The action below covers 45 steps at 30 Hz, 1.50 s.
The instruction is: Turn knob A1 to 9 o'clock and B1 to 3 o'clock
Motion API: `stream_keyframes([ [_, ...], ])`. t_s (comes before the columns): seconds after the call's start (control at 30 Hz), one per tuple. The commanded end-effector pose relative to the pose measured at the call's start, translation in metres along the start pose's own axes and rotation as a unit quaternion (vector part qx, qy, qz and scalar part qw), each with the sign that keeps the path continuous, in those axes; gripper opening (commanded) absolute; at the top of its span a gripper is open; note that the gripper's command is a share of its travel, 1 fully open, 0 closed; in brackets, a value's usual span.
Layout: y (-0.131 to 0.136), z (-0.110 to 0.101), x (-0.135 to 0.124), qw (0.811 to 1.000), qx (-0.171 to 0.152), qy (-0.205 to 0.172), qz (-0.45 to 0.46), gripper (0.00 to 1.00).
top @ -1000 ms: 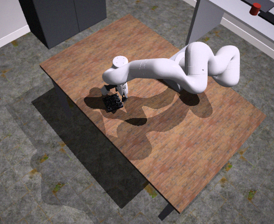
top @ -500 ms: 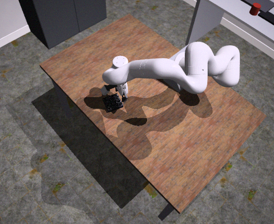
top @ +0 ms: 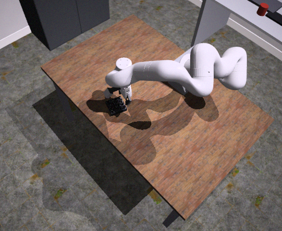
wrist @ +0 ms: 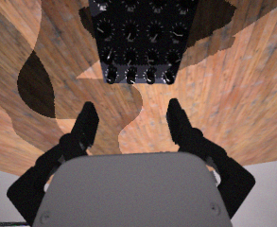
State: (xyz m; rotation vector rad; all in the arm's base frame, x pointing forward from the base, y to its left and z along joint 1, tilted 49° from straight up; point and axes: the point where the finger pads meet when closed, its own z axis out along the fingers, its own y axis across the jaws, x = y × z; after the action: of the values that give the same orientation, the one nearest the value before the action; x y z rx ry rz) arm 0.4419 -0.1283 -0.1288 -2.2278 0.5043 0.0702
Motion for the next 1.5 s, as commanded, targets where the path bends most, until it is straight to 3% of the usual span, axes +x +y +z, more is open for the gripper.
stream_keyframes([
  [0.0, 0.000, -0.001, 0.001, 1.000, 0.000, 0.001, 0.000, 1.00],
  [0.63, 0.000, -0.001, 0.004, 1.000, 0.000, 0.001, 0.023, 1.00],
  [0.8, -0.002, -0.003, 0.014, 0.995, 0.000, 0.002, 0.104, 1.00],
  [1.13, -0.006, -0.007, 0.035, 0.961, 0.001, 0.002, 0.278, 1.00],
  [1.2, -0.006, -0.007, 0.035, 0.961, 0.001, 0.002, 0.278, 1.00],
  [1.47, -0.010, -0.011, 0.053, 0.906, 0.002, 0.002, 0.422, 1.00],
])
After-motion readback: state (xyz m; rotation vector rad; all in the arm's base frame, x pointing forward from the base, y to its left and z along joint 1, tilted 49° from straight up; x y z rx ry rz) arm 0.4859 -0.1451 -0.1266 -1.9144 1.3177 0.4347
